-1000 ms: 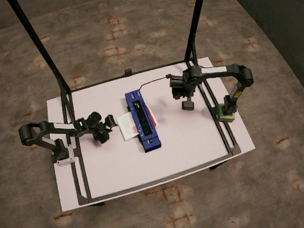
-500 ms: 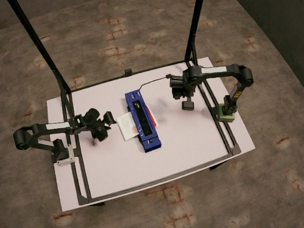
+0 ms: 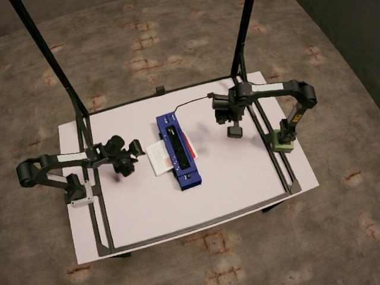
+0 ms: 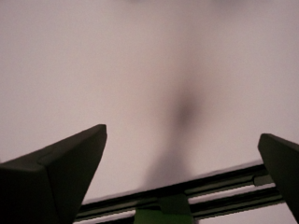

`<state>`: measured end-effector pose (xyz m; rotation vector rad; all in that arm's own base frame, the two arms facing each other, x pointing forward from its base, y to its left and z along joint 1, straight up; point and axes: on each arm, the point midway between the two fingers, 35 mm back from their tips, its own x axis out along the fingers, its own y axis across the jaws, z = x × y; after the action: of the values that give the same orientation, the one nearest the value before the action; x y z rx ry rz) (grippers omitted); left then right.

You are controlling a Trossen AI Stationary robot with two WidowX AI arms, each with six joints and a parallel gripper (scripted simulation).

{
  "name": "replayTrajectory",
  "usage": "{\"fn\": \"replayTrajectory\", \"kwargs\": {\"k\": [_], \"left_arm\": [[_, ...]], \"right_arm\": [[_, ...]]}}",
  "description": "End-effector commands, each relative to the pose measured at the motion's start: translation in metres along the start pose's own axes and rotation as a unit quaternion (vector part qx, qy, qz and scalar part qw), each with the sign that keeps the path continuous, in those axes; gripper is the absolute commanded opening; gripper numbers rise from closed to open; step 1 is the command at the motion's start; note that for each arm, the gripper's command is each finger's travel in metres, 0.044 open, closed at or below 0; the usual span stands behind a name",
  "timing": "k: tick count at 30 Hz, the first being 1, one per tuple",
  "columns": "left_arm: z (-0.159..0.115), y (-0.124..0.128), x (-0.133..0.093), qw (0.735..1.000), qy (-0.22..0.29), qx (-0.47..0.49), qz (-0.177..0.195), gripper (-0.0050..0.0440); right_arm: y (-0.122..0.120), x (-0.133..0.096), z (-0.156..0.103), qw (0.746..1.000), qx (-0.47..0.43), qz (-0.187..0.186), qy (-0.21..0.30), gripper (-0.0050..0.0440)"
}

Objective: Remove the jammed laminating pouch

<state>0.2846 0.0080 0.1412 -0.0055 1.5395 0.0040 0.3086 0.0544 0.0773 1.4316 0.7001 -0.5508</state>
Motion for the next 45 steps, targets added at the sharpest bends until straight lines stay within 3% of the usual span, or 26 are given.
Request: {"fn": "replayTrajectory", "kwargs": {"k": [1,2,35,36,45], "left_arm": [[0.002,0.000,-0.006,1.000,-0.012,0.000,0.000,0.0440],[0.002,0.000,-0.006,1.000,-0.012,0.000,0.000,0.0440],[0.002,0.000,-0.006,1.000,-0.012,0.000,0.000,0.0440],[0.012,0.006,-0.005,1.000,-0.022,-0.009,0.000,-0.0050],[0.094,0.082,0.012,0.989,-0.113,-0.093,0.009,-0.0050]], "right_arm": [[0.015,-0.007,-0.001,1.000,0.003,0.020,0.001,0.0268],[0.007,-0.003,0.000,1.000,0.001,0.010,0.001,0.0268],[0.015,-0.007,-0.001,1.000,0.003,0.020,0.001,0.0268],[0.008,-0.004,0.000,1.000,0.001,0.010,0.001,0.0268],[0.008,-0.004,0.000,1.000,0.001,0.010,0.001,0.0268]]}}
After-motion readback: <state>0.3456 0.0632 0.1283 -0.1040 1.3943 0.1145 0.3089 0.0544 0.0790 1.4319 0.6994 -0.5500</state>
